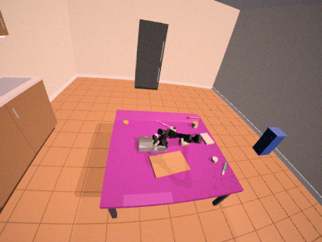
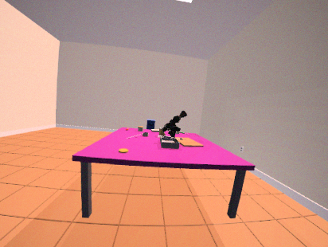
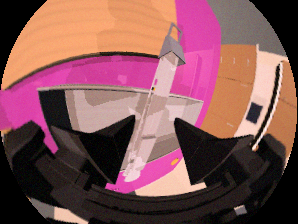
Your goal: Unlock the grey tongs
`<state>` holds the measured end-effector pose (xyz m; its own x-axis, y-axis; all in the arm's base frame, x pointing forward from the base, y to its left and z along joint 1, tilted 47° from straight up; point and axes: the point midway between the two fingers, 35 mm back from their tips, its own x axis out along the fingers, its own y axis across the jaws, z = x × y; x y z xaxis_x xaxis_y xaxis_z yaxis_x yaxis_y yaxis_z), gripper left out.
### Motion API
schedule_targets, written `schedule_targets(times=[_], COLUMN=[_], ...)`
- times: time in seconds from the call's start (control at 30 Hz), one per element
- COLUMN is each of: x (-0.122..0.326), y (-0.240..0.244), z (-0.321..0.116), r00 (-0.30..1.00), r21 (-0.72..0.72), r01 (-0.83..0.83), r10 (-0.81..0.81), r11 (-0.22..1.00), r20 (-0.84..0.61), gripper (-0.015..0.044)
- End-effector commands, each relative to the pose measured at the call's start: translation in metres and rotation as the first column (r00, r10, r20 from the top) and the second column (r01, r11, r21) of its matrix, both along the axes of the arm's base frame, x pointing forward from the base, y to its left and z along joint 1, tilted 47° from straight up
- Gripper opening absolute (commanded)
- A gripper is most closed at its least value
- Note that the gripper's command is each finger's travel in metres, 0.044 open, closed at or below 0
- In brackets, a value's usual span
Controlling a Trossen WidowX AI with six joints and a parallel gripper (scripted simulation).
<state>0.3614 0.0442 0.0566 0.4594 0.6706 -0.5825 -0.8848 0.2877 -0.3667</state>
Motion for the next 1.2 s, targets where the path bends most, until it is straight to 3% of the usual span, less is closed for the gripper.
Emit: schedule_targets(times=[0.0,0.73,0.8,1.17], x=[0.003,0.015,0.014,0.014], y=[0.007,0.029,0.027,0.027], z=[-0.006,-0.022,-0.02,-0.02], r00=[1.0,1.0,1.0,1.0], r21=[0.0,0.007,0.007,0.007], r01=[0.0,0.002,0.0,0.0], r10=[0.0,-0.002,0.0,0.0], r11=[1.0,1.0,1.0,1.0], r20=[-0.005,-0.001,0.002,0.002], gripper=[0.026,0.026,0.0208,0.0134])
